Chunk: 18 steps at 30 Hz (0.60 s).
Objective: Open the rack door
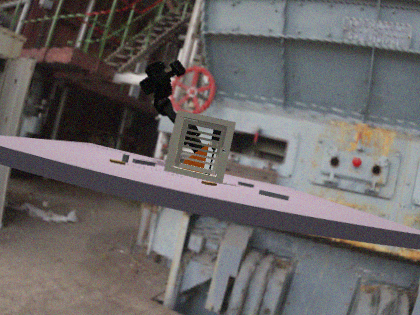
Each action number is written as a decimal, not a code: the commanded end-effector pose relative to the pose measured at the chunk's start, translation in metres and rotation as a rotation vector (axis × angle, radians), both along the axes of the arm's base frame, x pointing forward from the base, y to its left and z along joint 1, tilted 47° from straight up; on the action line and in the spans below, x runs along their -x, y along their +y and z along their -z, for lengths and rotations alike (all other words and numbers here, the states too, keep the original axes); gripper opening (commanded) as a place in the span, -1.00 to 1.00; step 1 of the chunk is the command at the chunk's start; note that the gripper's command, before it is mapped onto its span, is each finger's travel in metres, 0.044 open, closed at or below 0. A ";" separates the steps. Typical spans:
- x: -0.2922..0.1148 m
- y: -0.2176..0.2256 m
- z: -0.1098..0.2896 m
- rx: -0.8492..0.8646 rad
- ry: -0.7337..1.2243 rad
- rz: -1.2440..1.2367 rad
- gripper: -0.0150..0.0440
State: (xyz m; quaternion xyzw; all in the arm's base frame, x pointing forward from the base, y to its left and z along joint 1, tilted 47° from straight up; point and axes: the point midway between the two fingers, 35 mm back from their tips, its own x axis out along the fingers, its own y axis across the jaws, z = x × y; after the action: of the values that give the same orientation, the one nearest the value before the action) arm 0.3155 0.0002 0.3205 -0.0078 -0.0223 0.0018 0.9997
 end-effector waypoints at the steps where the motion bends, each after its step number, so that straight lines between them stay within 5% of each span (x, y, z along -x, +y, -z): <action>1: -0.001 0.000 0.001 -0.002 0.004 0.000 0.78; 5: -0.012 0.005 0.015 -0.036 0.092 -0.001 0.49; 18: -0.045 0.026 0.073 -0.131 0.434 0.042 0.49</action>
State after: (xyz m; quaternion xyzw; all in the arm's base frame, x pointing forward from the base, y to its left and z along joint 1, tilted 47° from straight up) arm 0.3538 0.0206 0.2600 0.0469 0.1538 -0.0095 0.9869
